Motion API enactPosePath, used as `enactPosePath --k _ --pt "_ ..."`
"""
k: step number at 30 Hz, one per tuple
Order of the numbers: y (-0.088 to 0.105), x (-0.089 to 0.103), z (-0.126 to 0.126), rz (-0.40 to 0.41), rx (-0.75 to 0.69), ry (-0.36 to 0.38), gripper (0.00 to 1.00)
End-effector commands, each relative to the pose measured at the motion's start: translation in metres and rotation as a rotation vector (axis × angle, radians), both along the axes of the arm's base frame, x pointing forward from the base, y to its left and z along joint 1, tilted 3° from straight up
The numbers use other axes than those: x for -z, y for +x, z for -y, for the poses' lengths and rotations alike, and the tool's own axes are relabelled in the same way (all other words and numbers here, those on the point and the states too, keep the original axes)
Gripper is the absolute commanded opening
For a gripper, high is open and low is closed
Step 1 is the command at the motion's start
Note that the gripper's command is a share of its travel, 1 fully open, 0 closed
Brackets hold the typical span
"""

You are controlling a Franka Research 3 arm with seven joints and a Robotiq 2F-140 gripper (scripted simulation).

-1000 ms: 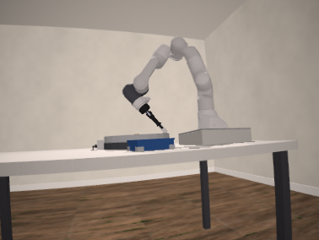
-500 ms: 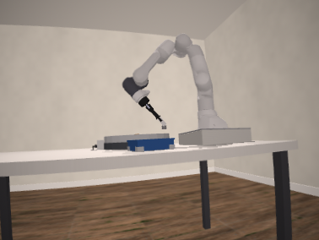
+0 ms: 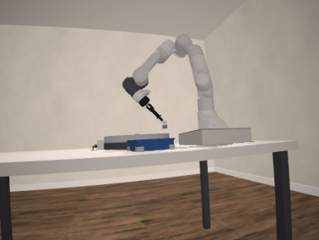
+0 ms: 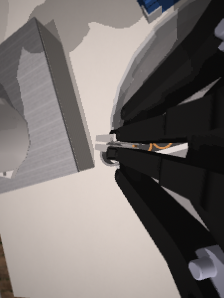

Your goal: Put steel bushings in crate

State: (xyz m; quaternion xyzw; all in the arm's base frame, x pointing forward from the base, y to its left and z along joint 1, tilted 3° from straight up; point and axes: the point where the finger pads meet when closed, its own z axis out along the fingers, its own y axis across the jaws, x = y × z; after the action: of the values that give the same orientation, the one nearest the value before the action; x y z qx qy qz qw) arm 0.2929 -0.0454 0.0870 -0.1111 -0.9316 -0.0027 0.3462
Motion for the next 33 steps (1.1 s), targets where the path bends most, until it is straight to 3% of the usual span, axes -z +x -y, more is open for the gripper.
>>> enactPosePath --k 1,23,28,33 --pt "0.001 -0.001 -0.001 0.001 -0.002 0.006 0.0" --pt "0.001 -0.001 -0.002 0.001 -0.002 0.006 0.0" --pt "0.004 -0.001 -0.008 0.001 -0.002 0.006 0.0" --pt "0.016 0.001 -0.035 0.001 -0.002 0.006 0.0"
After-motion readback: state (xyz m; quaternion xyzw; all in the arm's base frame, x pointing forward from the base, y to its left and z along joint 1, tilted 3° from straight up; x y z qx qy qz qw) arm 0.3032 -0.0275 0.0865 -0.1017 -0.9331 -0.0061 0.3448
